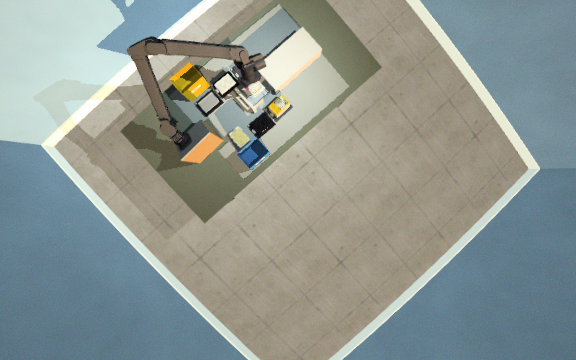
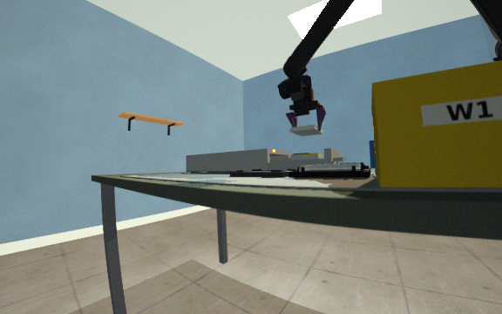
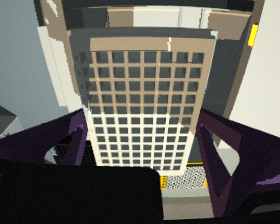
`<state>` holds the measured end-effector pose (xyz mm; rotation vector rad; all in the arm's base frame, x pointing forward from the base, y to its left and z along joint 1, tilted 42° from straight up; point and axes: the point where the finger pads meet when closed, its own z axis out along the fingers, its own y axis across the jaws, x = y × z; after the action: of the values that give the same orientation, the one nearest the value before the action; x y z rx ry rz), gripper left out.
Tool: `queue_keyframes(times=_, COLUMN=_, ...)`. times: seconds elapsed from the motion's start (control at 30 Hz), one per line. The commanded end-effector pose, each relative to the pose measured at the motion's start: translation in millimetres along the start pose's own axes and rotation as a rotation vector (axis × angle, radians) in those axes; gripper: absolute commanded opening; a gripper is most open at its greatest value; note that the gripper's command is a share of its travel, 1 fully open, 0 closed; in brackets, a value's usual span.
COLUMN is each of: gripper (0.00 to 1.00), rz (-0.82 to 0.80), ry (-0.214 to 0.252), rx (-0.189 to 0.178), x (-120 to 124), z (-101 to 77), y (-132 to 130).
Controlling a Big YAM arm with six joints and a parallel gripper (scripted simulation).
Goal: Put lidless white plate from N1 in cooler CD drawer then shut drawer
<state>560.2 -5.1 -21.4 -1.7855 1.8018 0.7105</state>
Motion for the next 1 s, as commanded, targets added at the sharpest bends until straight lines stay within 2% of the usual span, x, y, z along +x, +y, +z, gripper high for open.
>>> queue_keyframes(times=0.0, gripper=0.00, rz=-0.034, ry=0.011, rx=0.045, x=-15, z=-18.9, y=-17)
queue_keyframes(times=0.17, gripper=0.00, rz=-0.038, ry=0.012, rx=0.046, x=-17, z=-19.2, y=-19)
queue_keyframes(times=0.2, gripper=0.00, rz=-0.017, ry=0.006, rx=0.036, x=-4, z=-16.3, y=-13)
queue_keyframes(times=0.3, gripper=0.00, rz=-0.036, ry=0.012, rx=0.050, x=-16, z=-21.6, y=-21)
queue_keyframes(times=0.47, gripper=0.00, rz=-0.002, ry=-0.001, rx=0.001, x=-4, z=12.1, y=-4)
queue_keyframes(times=0.6, gripper=0.00, rz=0.011, ry=-0.002, rx=0.012, x=4, z=11.2, y=-3)
queue_keyframes(times=0.77, gripper=0.00, rz=-0.013, ry=0.001, rx=0.013, x=-9, z=14.8, y=-5)
queue_keyframes(times=0.87, gripper=0.00, rz=-0.002, ry=-0.002, rx=0.001, x=-4, z=25.6, y=-3)
queue_keyframes(times=0.97, gripper=0.00, rz=0.004, ry=-0.002, rx=0.005, x=0, z=27.1, y=-3)
